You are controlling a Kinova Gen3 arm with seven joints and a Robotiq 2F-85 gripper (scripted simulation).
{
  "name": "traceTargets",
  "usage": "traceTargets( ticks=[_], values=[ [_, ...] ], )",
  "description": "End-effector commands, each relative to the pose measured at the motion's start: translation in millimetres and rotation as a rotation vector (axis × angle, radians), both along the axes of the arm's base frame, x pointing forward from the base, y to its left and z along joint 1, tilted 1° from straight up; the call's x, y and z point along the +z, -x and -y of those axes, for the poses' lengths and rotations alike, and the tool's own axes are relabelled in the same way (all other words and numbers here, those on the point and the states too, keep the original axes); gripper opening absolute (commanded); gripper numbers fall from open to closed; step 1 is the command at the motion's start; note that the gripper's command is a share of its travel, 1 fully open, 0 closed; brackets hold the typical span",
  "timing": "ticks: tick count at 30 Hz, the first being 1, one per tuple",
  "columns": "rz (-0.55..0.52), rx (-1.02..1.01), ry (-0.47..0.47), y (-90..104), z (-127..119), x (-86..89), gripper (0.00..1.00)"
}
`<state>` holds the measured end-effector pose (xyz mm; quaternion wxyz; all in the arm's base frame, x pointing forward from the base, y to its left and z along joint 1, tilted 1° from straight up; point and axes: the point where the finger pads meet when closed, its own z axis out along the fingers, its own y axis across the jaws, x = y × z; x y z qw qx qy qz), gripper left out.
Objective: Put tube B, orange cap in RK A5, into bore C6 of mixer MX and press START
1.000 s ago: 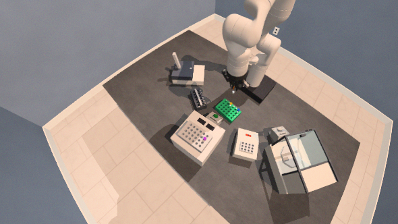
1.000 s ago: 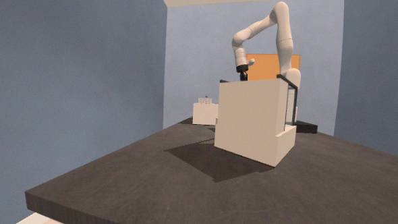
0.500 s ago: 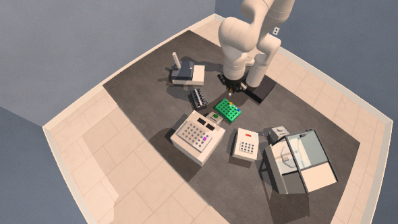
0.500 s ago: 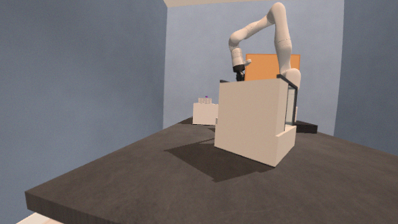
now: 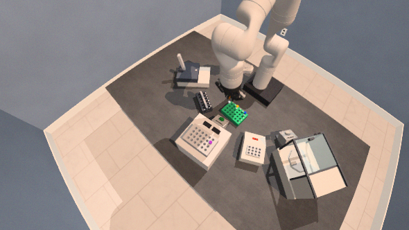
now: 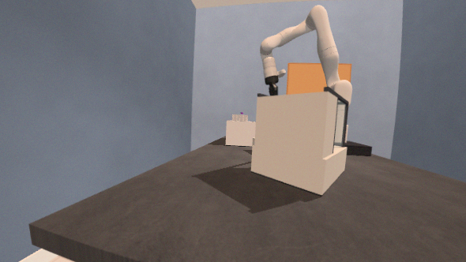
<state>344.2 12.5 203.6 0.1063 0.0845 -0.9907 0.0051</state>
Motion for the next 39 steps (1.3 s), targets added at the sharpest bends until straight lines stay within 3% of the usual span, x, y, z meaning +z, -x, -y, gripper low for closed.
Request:
traceTargets(
  ticks=[1,39],
  values=[
    [0.001,0.0,0.0,-6.7,0.4,0.5,0.21],
    [0.001,0.0,0.0,-116.4,8.6,0.1,0.21]
  ],
)
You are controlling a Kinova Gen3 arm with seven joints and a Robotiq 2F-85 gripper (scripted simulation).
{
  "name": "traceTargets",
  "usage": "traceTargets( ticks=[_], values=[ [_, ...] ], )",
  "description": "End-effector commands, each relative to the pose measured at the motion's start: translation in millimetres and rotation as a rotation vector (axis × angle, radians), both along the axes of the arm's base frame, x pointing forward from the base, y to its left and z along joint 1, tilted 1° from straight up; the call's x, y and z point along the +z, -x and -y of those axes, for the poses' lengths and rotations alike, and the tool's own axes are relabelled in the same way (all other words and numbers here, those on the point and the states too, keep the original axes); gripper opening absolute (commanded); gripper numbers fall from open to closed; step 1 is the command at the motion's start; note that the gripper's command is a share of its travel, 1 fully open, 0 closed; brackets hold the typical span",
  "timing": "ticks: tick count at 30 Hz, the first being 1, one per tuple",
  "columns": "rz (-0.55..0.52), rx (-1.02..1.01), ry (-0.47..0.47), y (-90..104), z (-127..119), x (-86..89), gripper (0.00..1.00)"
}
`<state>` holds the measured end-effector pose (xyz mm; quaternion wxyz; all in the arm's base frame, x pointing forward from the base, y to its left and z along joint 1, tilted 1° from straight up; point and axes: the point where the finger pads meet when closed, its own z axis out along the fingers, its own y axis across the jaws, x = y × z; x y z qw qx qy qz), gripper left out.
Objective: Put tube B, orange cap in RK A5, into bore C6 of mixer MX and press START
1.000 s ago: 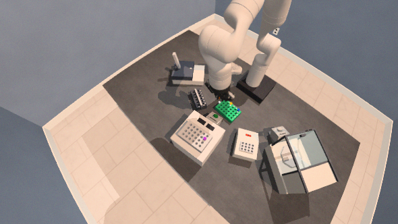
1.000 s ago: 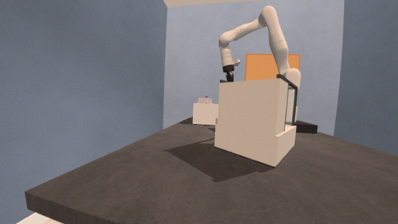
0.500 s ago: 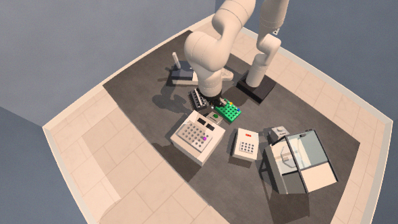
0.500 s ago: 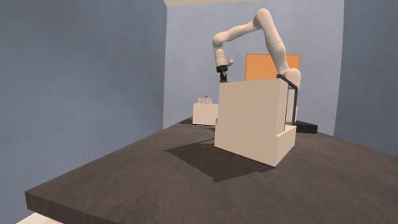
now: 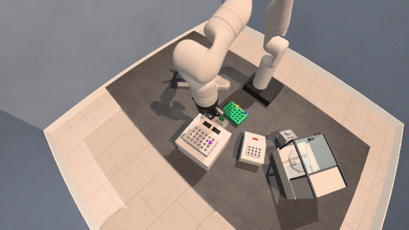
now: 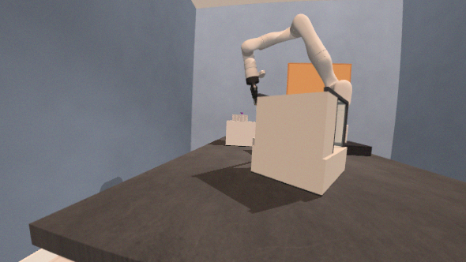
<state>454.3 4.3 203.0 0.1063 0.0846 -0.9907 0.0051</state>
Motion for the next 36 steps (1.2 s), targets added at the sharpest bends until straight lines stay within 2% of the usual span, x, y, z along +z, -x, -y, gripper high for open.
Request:
traceTargets(
  ticks=[1,29,36],
  values=[
    [0.002,0.0,0.0,-9.6,0.7,0.8,0.21],
    [0.002,0.0,0.0,-96.0,7.1,0.6,0.21],
    [0.002,0.0,0.0,-107.5,8.0,0.6,0.21]
  ],
)
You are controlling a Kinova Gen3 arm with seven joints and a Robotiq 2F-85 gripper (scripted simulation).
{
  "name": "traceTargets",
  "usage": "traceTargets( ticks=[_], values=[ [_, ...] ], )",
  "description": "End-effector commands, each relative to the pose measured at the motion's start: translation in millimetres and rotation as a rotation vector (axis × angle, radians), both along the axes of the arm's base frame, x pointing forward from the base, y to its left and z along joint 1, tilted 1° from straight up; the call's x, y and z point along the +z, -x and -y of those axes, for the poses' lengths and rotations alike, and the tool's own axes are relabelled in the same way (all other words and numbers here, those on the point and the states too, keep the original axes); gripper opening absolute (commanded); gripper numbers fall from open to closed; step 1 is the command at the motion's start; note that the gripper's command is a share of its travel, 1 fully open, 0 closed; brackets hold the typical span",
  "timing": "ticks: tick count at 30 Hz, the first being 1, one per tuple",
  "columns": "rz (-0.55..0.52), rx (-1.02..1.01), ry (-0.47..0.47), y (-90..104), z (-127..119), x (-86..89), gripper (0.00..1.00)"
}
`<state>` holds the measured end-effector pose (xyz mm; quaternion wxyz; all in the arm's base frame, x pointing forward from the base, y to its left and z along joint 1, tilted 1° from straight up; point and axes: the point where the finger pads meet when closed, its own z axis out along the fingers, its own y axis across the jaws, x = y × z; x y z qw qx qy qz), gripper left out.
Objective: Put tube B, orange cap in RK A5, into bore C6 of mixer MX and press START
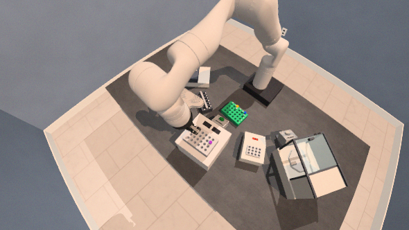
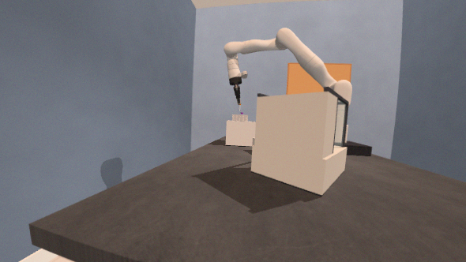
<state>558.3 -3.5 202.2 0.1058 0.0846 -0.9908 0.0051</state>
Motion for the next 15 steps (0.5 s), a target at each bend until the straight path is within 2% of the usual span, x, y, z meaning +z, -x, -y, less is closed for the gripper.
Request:
traceTargets(
  ticks=[1,15],
  values=[
    [0.001,0.0,0.0,-3.4,0.2,1.2,0.21],
    [0.001,0.0,0.0,-3.5,0.2,-2.7,0.21]
  ],
)
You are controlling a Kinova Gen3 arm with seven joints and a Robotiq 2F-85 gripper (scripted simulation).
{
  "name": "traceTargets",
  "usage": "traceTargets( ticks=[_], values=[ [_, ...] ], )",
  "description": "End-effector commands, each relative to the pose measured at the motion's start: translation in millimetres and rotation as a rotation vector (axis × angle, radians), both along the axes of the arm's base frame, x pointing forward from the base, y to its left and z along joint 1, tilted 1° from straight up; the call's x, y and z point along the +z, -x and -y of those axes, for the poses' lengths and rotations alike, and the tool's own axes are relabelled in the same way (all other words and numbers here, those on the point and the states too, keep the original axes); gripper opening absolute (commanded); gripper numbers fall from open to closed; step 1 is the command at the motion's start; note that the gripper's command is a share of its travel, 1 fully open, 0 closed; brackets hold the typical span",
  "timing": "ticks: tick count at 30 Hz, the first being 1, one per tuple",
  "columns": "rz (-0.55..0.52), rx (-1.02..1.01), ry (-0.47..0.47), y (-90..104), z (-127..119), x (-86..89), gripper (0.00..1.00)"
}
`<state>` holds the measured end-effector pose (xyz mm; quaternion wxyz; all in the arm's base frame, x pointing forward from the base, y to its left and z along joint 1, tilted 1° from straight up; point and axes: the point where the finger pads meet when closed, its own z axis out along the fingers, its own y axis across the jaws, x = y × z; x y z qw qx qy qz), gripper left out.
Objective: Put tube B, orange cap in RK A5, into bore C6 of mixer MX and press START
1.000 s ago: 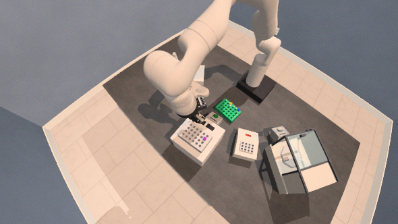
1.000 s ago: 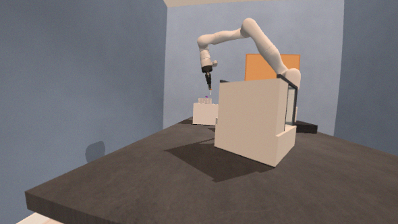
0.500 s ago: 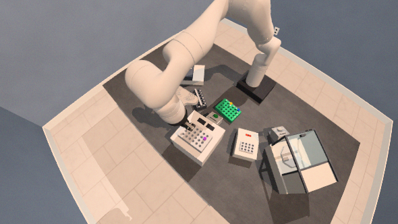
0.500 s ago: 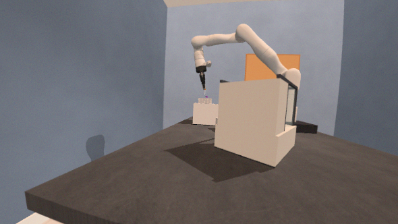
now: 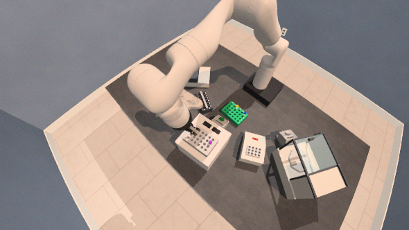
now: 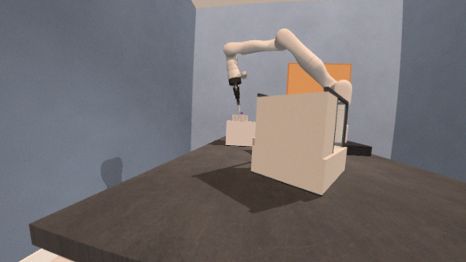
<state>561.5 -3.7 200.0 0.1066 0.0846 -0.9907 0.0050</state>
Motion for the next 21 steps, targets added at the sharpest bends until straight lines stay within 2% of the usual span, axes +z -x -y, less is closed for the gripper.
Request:
traceTargets(
  ticks=[1,12,21],
  values=[
    [0.002,0.0,0.0,-0.3,0.0,-1.8,0.21],
    [0.002,0.0,0.0,-0.2,-0.2,-16.4,0.21],
    [0.002,0.0,0.0,-0.2,-0.2,-17.9,0.21]
  ],
)
